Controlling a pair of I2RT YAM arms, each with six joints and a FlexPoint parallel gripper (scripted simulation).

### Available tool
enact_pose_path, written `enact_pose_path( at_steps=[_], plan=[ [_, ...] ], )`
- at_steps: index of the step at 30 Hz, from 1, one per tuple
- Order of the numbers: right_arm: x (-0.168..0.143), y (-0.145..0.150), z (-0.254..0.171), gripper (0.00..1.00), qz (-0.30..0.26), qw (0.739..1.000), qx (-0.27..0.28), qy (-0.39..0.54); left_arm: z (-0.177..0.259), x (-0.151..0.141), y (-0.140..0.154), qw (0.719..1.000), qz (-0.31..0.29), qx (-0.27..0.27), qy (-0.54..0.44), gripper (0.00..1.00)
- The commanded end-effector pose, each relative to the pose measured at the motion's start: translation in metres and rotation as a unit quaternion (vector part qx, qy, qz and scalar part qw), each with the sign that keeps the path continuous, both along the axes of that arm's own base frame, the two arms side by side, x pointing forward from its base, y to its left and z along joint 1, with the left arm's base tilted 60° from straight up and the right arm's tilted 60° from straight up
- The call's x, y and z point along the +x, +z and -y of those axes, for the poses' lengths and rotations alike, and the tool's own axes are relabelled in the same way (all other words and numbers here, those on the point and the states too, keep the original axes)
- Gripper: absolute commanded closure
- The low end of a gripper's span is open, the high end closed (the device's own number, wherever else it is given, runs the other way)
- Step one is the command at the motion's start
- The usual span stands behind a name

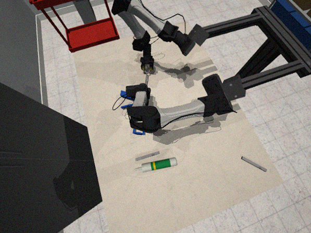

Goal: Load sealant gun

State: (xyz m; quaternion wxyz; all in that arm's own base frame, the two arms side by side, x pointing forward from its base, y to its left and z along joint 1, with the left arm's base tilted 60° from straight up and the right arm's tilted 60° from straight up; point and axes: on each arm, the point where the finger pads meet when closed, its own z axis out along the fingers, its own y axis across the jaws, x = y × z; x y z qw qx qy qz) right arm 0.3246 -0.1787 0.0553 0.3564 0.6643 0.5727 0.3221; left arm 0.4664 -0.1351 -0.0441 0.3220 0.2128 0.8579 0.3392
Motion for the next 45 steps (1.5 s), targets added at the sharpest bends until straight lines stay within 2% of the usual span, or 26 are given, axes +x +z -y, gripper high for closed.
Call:
enact_pose_path(
  at_steps=[1,4,5,7,26,28,35,36,37,39,43,45],
  plan=[
    [-0.012,0.004,0.047,1.00,-0.007,0.996,-0.057,-0.067,-0.024,0.022,0.037,0.997,0.064,0.003,0.046,0.97],
    [-0.012,0.007,0.047,1.00,-0.003,0.996,-0.060,-0.067,-0.024,0.022,0.037,0.997,0.064,0.003,0.046,0.97],
    [-0.001,0.003,0.022,1.00,0.004,0.999,-0.031,-0.024,-0.024,0.020,0.032,0.997,0.059,0.006,0.046,0.97],
    [-0.001,0.002,0.021,1.00,0.003,0.999,-0.030,-0.023,-0.026,0.020,0.022,0.998,0.050,0.010,0.044,0.97],
    [0.014,-0.006,0.033,1.00,0.005,0.999,-0.040,-0.028,-0.030,0.027,0.020,0.998,0.050,0.001,0.040,0.97],
    [0.016,-0.006,0.035,1.00,0.006,0.999,-0.040,-0.028,-0.031,0.025,0.009,0.998,0.041,-0.002,0.041,0.97],
    [0.021,-0.011,0.039,1.00,0.005,0.999,-0.040,-0.030,-0.030,0.027,0.001,0.999,0.031,-0.010,0.034,0.97],
    [0.021,-0.011,0.039,0.48,0.005,0.999,-0.040,-0.029,-0.030,0.029,0.007,0.999,0.036,-0.005,0.034,0.97],
    [0.018,-0.015,0.032,0.48,0.000,1.000,-0.024,-0.019,-0.032,0.024,0.016,0.997,0.054,0.018,0.045,0.97],
    [0.019,-0.017,0.029,0.48,-0.002,1.000,-0.023,-0.015,-0.029,0.028,0.027,0.997,0.067,0.007,0.047,0.97],
    [0.020,-0.016,0.030,0.48,0.000,1.000,-0.024,-0.015,-0.028,0.028,0.027,0.997,0.066,0.007,0.045,0.97],
    [0.020,-0.016,0.030,0.48,0.000,1.000,-0.024,-0.015,-0.031,0.026,0.018,0.997,0.059,0.014,0.047,0.97]
  ],
)
